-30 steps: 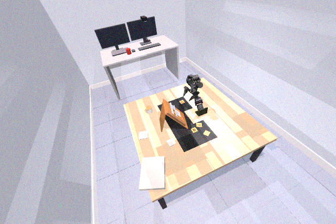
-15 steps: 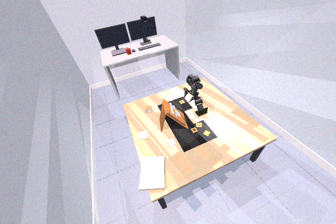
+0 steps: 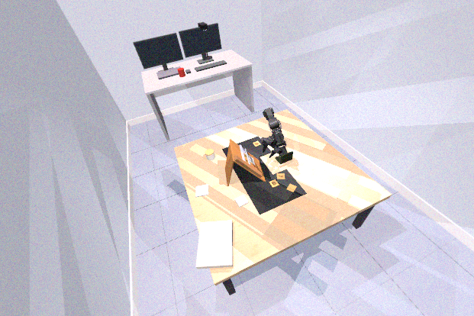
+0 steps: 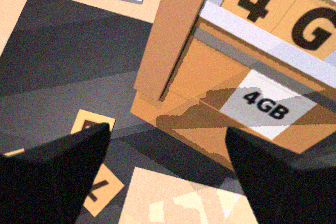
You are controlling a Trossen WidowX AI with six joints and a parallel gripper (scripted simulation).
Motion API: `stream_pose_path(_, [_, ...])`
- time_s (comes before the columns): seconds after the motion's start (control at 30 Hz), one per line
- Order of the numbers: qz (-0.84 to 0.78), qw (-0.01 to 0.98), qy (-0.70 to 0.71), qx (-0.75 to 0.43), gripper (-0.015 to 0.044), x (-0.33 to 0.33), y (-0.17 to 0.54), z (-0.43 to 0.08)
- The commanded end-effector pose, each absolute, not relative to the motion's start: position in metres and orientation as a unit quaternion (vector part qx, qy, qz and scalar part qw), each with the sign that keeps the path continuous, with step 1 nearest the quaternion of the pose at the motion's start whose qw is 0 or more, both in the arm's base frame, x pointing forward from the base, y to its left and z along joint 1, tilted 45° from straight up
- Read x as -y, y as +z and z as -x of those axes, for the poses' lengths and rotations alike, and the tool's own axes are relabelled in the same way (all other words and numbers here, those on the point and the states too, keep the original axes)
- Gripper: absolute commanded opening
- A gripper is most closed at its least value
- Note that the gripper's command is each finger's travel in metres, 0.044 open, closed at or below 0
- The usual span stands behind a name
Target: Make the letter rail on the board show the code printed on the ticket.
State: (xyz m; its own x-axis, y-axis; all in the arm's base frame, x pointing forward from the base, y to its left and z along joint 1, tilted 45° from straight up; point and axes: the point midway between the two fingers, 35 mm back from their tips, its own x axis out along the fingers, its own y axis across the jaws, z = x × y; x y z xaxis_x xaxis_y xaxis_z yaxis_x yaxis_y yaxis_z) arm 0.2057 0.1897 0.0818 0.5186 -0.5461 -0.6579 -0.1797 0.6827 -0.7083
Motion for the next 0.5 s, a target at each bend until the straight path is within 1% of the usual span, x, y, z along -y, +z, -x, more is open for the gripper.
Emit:
stream_pose_path(0.0, [0.096,0.809,-0.333,-0.475,0.0340,-0.187,0.013,-0.218])
stream_pose_path(0.23, [-0.080,0.768,-0.479,-0.417,0.0340,-0.177,-0.033,-0.221])
stream_pose_path(0.47, [-0.234,0.687,-0.611,-0.316,0.0340,-0.165,-0.080,-0.221])
